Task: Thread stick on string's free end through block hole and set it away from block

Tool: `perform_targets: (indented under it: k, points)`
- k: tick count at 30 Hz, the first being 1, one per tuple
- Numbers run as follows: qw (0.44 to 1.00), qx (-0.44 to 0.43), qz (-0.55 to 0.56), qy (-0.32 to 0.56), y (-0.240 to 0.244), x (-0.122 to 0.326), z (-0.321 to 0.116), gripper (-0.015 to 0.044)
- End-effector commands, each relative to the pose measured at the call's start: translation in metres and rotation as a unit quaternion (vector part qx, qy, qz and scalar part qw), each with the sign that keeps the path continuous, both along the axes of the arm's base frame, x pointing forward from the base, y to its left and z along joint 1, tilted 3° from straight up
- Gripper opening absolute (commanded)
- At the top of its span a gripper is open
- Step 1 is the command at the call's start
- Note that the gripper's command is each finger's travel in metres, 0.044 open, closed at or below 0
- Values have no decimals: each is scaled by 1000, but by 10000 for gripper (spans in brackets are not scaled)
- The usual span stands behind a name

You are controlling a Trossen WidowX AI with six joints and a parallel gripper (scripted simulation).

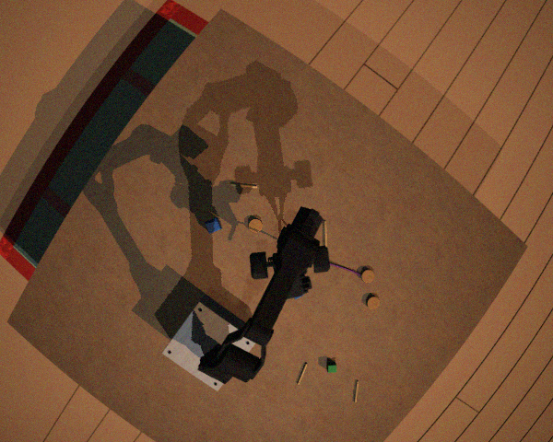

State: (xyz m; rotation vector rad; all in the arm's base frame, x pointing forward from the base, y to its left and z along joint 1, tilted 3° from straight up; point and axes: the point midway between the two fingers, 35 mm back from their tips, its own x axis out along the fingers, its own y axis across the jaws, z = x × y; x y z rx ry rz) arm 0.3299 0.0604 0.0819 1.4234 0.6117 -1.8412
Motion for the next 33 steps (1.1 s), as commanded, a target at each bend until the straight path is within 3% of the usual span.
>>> perform_targets:
  k: [1,13,33]
  points:
    - [1000,-2,14,-3,0,2,1,0]
    - [977,-14,212,0,9,14,2,0]
    - [979,10,206,-8,6,16,-11,0]
